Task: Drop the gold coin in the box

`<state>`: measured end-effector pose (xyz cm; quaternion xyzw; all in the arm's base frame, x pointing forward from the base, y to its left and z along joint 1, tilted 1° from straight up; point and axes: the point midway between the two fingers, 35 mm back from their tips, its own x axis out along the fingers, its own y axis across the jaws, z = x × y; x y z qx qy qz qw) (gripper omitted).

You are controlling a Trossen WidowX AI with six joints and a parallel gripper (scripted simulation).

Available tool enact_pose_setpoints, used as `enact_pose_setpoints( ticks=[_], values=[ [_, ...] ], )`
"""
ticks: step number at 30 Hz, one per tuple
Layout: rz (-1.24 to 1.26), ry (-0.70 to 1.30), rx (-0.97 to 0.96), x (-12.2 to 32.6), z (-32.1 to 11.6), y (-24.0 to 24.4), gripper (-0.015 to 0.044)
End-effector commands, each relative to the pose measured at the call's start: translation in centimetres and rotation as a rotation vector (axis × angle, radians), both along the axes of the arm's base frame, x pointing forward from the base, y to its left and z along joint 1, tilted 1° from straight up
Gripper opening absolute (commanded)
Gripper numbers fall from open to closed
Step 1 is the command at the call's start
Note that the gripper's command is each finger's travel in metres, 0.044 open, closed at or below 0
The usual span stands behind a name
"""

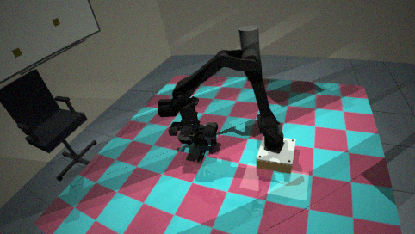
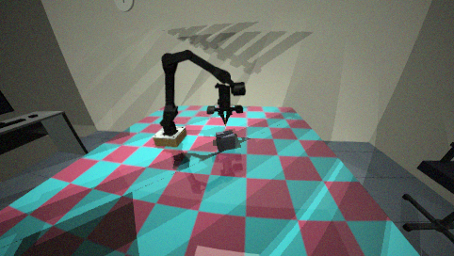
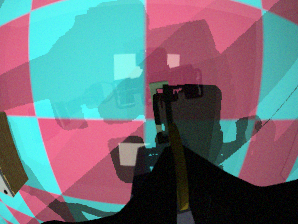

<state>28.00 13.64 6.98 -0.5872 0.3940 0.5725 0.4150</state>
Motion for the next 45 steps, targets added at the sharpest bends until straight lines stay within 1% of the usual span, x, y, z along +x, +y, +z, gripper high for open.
enact_pose_setpoints(
  ticks=[1,6,10,45],
  values=[
    [0.003,-0.009,0.0,0.1,1.2,0.0,0.0],
    [0.003,-0.009,0.0,-0.1,2.4,-0.1,0.0],
    [-0.02,-0.008,0.001,-0.1,2.6,-0.1,0.0],
    [-1.217,0.007,0.047,0.8,2.8,0.0,0.0]
  ],
)
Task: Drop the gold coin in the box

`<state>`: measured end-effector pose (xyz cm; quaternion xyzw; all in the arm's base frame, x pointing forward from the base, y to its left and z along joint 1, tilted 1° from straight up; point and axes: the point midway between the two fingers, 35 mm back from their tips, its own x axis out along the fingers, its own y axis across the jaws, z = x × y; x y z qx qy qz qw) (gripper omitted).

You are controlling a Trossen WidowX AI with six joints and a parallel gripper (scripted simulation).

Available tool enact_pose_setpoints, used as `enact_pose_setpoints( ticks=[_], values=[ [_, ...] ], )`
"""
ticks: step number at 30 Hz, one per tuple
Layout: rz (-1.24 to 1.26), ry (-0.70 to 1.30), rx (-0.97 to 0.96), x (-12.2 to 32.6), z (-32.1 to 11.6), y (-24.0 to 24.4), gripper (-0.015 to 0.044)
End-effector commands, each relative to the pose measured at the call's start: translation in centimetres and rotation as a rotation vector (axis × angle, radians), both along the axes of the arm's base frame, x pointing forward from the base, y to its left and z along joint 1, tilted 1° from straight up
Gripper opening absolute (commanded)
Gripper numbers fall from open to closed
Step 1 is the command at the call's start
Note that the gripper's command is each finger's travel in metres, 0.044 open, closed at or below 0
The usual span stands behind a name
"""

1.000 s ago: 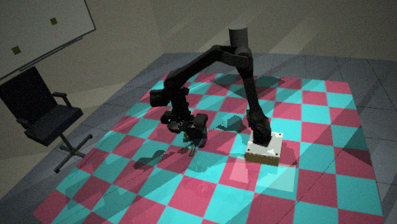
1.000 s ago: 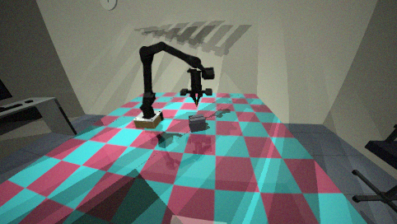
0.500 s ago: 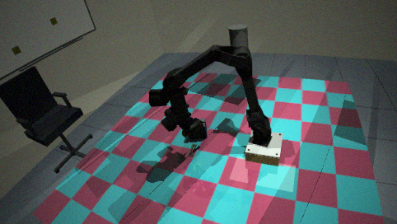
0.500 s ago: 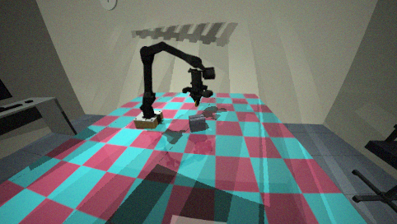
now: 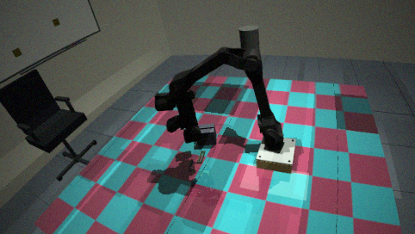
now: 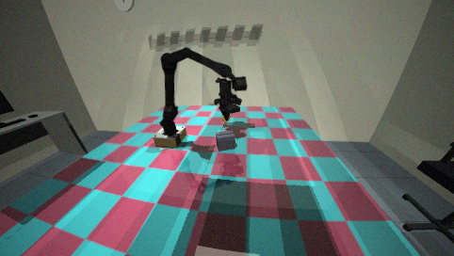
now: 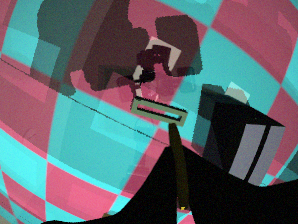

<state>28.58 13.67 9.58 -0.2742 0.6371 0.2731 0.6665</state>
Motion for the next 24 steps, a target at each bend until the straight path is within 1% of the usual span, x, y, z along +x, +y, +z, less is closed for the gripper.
enact_pose_setpoints(
  ticks=[1,4,6,11,24],
  values=[
    [-0.124,-0.003,0.003,0.2,0.2,0.0,0.0],
    [-0.221,-0.002,0.007,0.3,0.2,0.0,0.0],
    [-0.244,-0.001,0.008,0.3,0.2,0.0,0.0],
    [-0.244,-0.001,0.008,0.4,0.2,-0.1,0.0],
    [-0.251,-0.004,0.008,1.5,0.2,-3.3,0.0]
  ],
)
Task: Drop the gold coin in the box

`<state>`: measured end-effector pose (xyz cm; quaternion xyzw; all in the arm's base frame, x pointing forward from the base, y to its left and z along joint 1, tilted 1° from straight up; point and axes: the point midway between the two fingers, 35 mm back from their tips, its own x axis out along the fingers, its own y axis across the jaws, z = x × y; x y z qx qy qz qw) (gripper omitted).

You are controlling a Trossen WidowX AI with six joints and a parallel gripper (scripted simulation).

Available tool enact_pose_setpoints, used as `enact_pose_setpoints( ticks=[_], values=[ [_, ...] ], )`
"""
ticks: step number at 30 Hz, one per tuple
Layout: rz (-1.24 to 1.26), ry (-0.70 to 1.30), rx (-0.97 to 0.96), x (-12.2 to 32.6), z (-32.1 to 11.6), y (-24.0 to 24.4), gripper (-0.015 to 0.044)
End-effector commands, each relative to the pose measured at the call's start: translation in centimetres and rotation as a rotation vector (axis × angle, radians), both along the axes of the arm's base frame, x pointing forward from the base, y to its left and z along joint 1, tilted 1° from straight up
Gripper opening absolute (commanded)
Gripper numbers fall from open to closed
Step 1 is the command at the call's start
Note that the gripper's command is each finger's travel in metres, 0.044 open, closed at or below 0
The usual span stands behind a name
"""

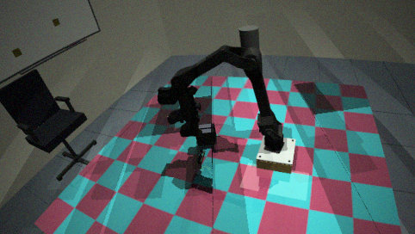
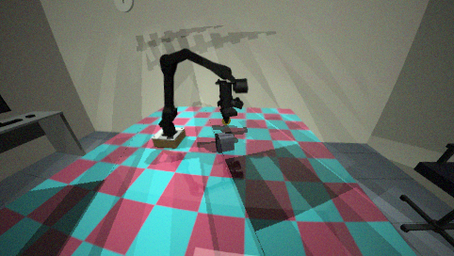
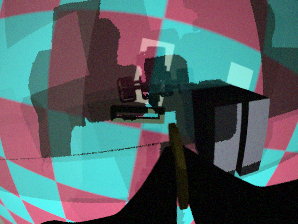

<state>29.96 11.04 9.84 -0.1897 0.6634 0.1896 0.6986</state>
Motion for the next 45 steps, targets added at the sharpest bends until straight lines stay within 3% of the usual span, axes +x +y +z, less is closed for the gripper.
enact_pose_setpoints(
  ticks=[1,26,45],
  values=[
    [0.0,0.001,-0.001,0.2,-0.1,-0.9,0.0],
    [0.006,0.002,-0.011,1.3,0.0,-7.2,0.0],
    [0.006,-0.002,-0.011,1.2,-0.1,-7.5,0.0]
  ],
)
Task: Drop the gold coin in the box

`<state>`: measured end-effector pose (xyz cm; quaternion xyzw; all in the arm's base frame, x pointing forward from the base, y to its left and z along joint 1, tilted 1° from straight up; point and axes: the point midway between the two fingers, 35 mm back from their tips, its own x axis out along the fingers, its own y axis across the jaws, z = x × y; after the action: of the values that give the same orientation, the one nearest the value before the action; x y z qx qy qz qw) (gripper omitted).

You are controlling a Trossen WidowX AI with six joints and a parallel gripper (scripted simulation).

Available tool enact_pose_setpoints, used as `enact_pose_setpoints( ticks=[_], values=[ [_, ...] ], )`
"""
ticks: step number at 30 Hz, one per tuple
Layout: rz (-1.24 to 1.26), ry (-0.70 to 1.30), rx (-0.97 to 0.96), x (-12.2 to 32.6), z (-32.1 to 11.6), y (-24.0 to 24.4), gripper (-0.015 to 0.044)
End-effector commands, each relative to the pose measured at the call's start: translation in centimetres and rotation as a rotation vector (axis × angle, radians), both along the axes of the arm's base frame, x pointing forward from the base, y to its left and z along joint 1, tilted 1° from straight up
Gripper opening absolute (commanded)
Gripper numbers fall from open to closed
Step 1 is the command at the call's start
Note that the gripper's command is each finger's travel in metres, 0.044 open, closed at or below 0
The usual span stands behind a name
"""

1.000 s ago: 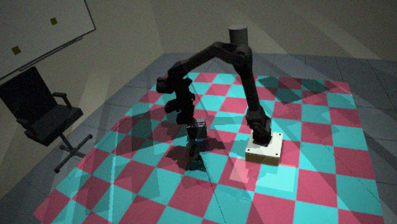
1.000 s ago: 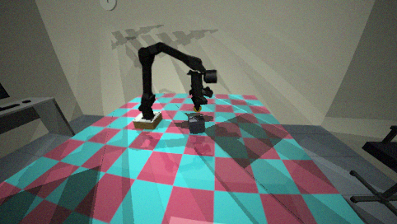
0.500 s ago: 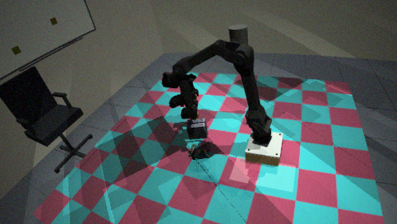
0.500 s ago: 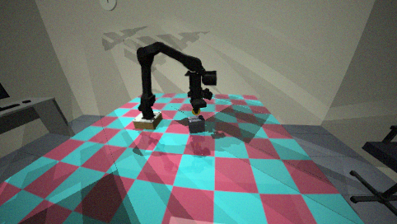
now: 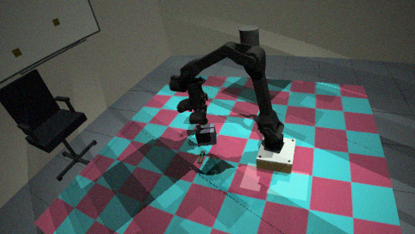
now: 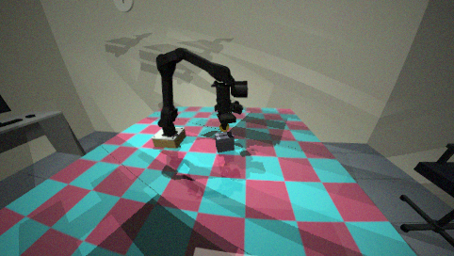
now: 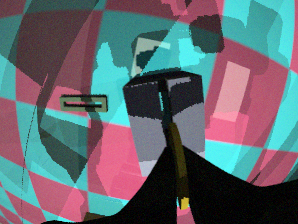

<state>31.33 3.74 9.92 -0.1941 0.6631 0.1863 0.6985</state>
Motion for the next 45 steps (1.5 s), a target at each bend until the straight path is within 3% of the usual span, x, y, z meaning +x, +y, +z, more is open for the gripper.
enact_pose_setpoints(
  ticks=[1,45],
  values=[
    [0.006,0.001,-0.001,-0.14,-0.19,-0.2,0.0],
    [0.002,-0.003,0.0,-0.14,-1.05,-0.17,0.0]
  ],
)
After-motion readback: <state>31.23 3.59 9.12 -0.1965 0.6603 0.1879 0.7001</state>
